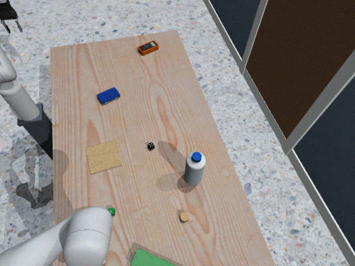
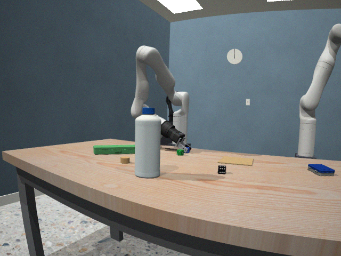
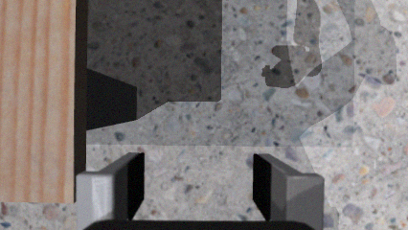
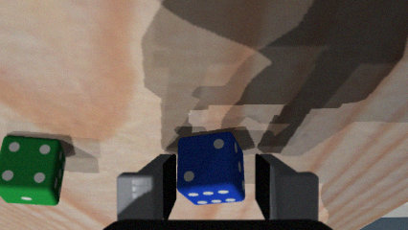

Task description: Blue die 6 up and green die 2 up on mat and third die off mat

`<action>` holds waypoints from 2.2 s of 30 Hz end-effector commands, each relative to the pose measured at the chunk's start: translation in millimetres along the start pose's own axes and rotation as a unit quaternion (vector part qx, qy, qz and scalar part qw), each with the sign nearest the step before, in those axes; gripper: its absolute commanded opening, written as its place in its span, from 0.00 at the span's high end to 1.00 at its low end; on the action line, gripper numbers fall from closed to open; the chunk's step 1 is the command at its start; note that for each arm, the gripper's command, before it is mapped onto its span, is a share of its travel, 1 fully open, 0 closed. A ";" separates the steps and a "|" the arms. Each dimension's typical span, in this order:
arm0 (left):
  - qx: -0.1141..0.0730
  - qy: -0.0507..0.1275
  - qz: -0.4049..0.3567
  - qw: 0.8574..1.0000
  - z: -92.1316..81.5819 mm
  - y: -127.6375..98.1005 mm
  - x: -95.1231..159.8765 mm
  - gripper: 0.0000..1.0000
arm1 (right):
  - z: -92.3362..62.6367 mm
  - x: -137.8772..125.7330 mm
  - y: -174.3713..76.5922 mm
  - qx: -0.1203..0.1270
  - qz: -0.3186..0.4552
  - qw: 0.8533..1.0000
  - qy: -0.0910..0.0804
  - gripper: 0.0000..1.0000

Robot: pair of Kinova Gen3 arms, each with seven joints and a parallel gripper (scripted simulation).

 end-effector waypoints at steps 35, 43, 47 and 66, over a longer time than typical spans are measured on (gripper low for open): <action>0.004 -0.003 0.001 1.000 -0.5 -1.2 -1.7 0.00 | -0.3 -2.0 -1.6 0.001 -0.004 1.000 -0.002 0.21; 0.004 -0.003 0.001 1.000 -0.5 -1.2 -1.7 0.00 | -16.9 -1.9 -1.6 0.001 -0.004 1.000 -0.002 0.21; 0.004 -0.003 0.001 1.000 -0.5 -1.2 -1.7 0.00 | -28.4 -1.9 -1.6 0.001 -0.004 1.000 -0.002 0.21; 0.004 -0.003 0.001 1.000 -0.5 -1.2 -1.7 0.00 | -52.0 -2.6 1.8 0.001 -0.004 1.000 -0.002 0.21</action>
Point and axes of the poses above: on each arm, the point where the finger pads meet when closed, its own z axis out along the fingers, its own x axis across the jaws, y = z × x, the point moved 6 cm from there along -z, back along the fingers, and after that the axes turned 15 degrees about -z, right-handed, at the moved point
